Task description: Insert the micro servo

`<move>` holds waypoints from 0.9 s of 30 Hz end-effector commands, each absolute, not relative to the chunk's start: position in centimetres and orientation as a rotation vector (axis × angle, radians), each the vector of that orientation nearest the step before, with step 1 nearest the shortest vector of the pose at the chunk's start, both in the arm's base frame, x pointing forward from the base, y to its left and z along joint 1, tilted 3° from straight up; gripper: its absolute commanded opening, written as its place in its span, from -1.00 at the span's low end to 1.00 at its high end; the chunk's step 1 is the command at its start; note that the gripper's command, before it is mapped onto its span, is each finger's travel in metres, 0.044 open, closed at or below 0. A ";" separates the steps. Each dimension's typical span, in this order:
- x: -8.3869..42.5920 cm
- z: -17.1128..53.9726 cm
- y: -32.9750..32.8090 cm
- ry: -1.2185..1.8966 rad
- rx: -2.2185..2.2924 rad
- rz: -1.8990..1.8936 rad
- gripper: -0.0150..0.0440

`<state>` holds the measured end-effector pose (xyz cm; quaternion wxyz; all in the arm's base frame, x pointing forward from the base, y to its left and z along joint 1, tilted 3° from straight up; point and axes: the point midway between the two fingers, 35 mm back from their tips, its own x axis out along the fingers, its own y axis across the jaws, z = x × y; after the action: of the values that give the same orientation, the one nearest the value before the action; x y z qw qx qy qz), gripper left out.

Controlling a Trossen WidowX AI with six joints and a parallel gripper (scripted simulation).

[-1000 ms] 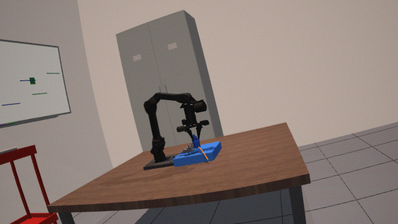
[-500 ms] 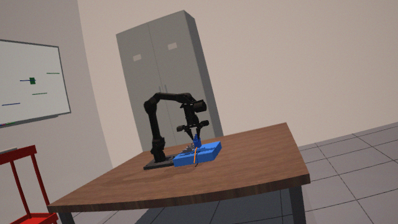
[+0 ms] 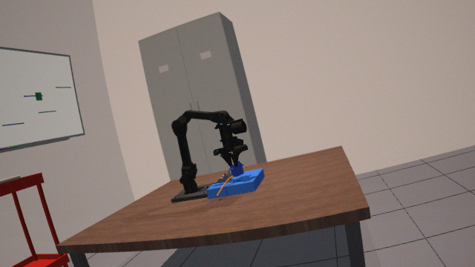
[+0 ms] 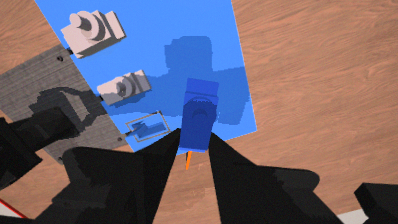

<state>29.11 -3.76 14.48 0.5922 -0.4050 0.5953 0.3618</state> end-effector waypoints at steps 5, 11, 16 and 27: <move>29.3 14.7 -3.7 1.454 -0.710 0.608 -0.49; 29.3 14.7 -3.7 1.492 -0.547 0.449 -0.49; 29.3 14.7 -3.7 1.514 -0.411 0.317 -0.49; 29.3 14.7 -3.7 1.534 -0.115 0.030 -0.49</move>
<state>29.11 -3.76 14.48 0.7109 -0.0964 0.6943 0.0563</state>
